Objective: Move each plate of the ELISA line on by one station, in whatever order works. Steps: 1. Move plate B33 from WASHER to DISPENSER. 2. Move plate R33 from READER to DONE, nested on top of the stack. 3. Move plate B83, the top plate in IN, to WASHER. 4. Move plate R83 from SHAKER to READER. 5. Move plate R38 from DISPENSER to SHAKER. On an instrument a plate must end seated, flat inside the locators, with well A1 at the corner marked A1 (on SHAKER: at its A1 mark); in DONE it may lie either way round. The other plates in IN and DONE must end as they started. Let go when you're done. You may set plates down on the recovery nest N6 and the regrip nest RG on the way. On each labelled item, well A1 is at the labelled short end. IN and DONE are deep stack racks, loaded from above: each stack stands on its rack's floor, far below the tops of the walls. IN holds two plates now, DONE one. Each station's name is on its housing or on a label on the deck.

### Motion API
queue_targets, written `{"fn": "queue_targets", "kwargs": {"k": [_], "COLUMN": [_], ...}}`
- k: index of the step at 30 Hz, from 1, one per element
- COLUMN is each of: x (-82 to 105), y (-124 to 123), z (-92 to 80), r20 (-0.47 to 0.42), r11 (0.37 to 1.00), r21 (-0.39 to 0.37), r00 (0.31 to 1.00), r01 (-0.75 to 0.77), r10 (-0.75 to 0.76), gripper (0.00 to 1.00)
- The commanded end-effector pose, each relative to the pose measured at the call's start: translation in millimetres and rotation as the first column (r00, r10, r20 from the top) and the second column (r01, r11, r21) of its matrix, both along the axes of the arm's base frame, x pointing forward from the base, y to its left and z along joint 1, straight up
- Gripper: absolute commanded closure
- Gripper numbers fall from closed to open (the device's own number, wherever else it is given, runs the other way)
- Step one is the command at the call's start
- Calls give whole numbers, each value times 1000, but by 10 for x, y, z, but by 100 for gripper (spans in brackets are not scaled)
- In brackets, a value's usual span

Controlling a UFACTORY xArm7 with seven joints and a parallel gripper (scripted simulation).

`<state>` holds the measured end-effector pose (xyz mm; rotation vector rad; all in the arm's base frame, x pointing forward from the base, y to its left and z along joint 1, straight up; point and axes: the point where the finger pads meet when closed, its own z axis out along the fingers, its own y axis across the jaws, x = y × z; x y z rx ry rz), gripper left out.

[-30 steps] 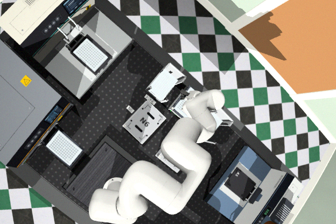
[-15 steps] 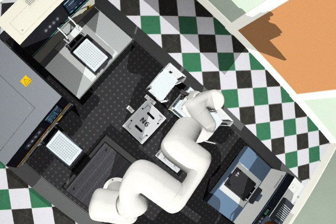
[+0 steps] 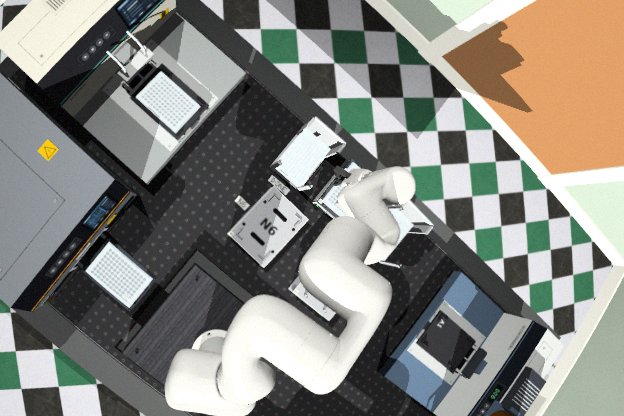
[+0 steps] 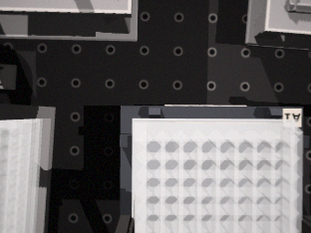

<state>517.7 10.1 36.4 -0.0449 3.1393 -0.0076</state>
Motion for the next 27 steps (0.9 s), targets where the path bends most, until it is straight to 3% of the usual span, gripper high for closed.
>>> {"fn": "queue_targets", "kwargs": {"k": [1, 11, 12, 27], "x": [18, 18, 18, 18], "y": [-1, -1, -1, -1], "z": [10, 10, 11, 11], "r20": [5, 5, 5, 5], "r11": [1000, 1000, 1000, 1000], "r21": [1, 0, 0, 1], "r00": [1000, 1000, 1000, 1000], "r01": [0, 0, 0, 0], "r10": [0, 0, 0, 0], "gripper": [100, 100, 0, 0]}}
